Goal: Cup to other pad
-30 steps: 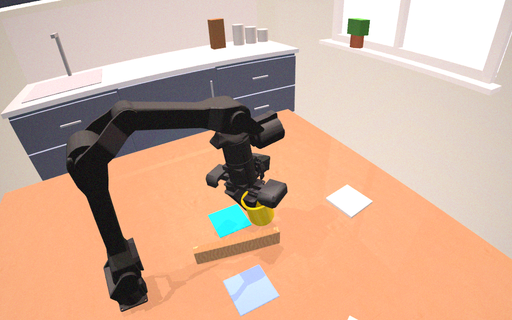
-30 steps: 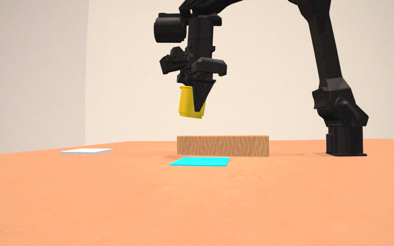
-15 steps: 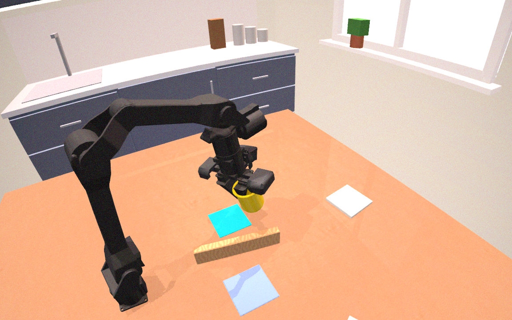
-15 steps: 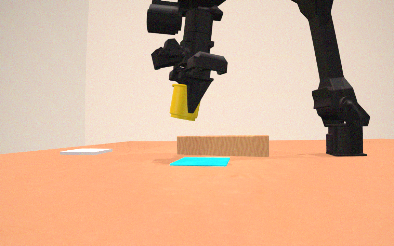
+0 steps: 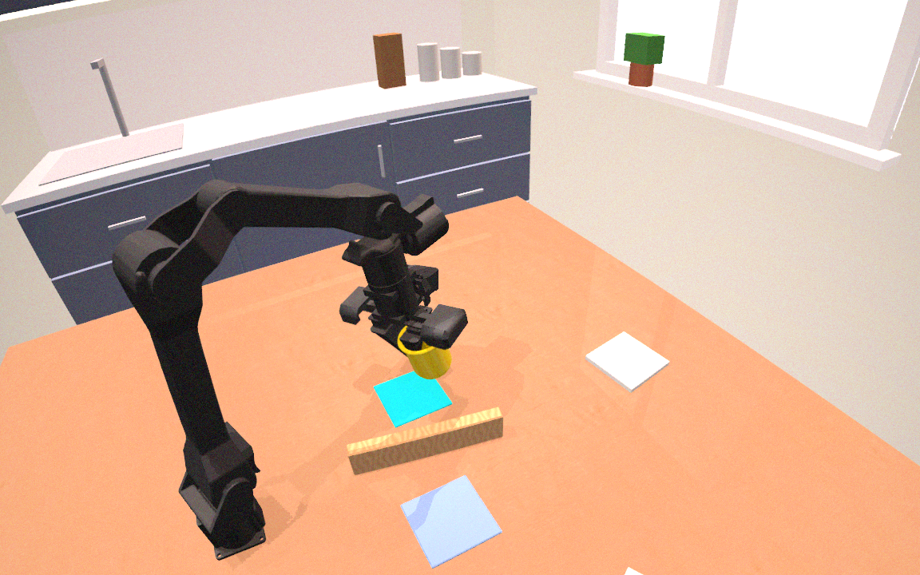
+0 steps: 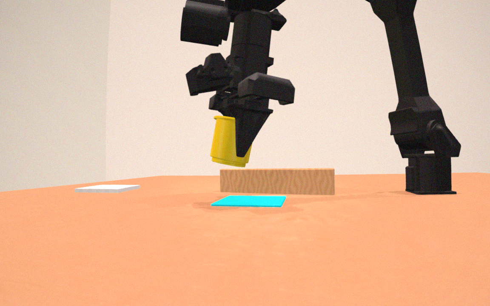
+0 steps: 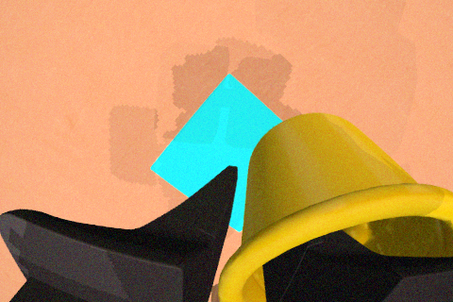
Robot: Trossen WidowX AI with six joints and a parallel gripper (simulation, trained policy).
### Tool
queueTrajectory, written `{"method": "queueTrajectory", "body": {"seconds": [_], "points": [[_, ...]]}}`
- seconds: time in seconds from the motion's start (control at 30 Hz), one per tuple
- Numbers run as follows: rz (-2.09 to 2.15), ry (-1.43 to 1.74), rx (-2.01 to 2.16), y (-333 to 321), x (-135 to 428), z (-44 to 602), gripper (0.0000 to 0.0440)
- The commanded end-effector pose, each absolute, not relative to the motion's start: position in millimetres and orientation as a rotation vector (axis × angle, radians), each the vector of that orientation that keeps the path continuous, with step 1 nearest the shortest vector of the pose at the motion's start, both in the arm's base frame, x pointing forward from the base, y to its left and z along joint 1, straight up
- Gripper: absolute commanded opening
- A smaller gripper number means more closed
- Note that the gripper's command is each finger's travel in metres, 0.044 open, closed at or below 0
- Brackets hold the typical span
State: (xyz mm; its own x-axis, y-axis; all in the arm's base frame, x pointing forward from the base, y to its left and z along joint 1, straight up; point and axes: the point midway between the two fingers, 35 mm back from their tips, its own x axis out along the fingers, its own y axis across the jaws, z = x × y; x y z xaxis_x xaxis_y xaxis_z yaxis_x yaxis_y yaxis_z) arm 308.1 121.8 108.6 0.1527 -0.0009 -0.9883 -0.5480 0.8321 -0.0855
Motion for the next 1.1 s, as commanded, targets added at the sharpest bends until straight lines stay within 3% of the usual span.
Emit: {"method": "queueTrajectory", "body": {"seconds": [0.0,0.47,0.7,0.83,1.07], "points": [[0.404,1.385,-0.487,125.9,302.0,96.4,0.0],[0.374,1.405,-0.473,129.2,284.0,63.5,0.0031],[0.365,1.389,-0.447,128.6,284.2,60.2,0.0078],[0.371,1.349,-0.415,131.3,289.2,68.2,0.0152],[0.39,1.298,-0.381,133.8,291.0,82.3,0.0155]]}}
